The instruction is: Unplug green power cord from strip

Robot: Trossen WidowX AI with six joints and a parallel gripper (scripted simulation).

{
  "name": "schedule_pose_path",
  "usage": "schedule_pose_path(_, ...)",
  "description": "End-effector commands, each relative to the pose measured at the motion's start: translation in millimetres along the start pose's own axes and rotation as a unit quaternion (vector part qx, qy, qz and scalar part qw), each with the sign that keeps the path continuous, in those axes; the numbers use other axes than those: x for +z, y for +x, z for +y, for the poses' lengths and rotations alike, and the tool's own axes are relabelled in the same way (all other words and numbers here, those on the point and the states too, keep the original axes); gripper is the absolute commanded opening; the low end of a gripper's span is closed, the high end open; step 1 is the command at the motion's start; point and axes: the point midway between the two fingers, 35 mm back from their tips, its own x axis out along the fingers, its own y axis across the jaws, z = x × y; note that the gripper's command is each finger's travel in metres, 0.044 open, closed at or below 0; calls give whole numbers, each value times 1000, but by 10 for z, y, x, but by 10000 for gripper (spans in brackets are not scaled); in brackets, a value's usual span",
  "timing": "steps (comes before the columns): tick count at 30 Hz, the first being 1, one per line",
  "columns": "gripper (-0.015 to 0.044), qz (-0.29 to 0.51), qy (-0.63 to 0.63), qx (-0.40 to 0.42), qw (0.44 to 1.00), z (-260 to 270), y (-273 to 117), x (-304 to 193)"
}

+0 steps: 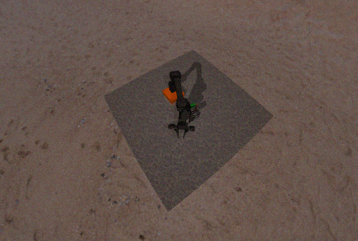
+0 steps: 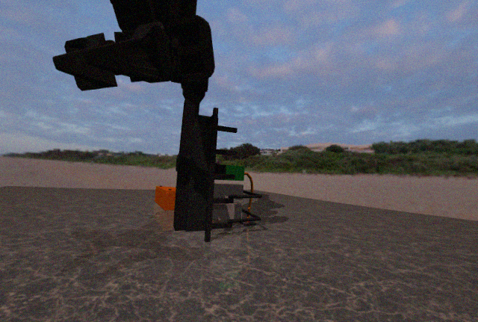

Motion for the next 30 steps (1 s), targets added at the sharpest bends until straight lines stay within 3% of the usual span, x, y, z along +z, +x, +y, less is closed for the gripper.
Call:
schedule_pose_path(1,160,61,-164,60,983,547,-316,-399)
schedule_pose_path(7,160,115,-389,159,900,1178,-929,-957)
schedule_pose_path(9,160,100,-435,186,875,1417,-1129,-1047)
schedule_pose_path(18,160,160,-604,281,729,1498,-1649,-1667)
schedule_pose_path(26,160,225,-762,409,449,1133,-2492,-2274)
schedule_pose_path(30,160,231,-774,428,406,1065,-2616,-2333)
